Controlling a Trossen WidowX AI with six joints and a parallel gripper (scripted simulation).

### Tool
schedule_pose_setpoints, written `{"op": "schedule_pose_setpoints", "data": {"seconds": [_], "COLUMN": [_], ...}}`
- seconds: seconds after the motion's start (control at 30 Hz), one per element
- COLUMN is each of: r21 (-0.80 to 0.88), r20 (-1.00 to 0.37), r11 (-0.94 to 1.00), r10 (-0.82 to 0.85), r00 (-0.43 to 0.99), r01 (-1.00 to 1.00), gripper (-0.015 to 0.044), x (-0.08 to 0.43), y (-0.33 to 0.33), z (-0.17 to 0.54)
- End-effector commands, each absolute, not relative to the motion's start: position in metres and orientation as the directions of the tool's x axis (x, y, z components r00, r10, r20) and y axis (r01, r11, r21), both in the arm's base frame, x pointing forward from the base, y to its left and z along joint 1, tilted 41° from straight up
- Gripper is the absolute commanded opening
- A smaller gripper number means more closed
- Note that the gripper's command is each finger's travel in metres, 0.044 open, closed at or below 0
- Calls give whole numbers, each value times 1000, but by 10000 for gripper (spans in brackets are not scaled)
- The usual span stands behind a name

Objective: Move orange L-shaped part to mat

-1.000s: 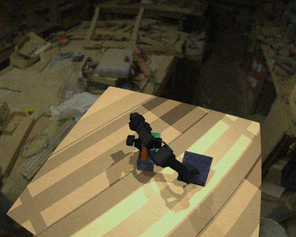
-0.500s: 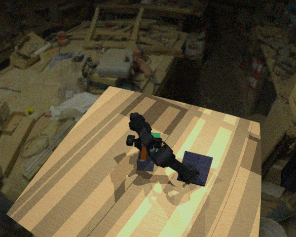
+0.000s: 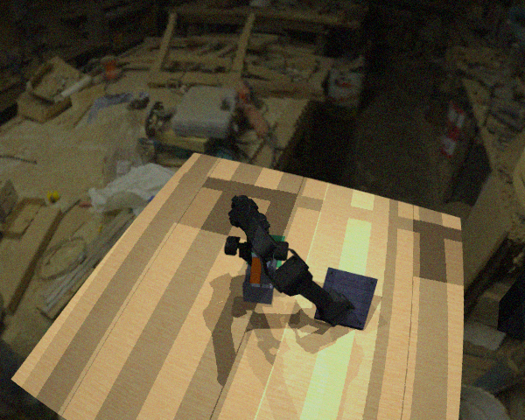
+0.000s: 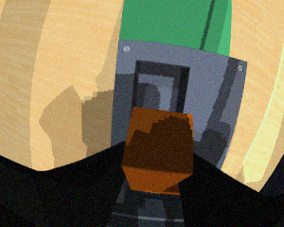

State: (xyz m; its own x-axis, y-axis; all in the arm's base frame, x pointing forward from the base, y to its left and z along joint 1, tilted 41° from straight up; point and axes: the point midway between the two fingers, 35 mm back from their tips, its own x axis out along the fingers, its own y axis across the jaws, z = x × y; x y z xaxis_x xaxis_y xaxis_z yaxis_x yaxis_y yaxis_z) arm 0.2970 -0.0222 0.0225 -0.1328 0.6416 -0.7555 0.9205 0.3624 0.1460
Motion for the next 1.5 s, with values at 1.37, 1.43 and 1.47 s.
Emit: {"op": "schedule_pose_setpoints", "data": {"seconds": [1.37,1.43,1.47], "r21": [151,151,151], "r20": [-758,-758,-758], "r11": [361,361,361], "r10": [640,640,640], "r00": [-127,-127,-127], "r01": [920,920,920], "gripper": [0,0,0], "x": [308,308,308], "y": [-68,-70,-70], "z": [77,79,79]}}
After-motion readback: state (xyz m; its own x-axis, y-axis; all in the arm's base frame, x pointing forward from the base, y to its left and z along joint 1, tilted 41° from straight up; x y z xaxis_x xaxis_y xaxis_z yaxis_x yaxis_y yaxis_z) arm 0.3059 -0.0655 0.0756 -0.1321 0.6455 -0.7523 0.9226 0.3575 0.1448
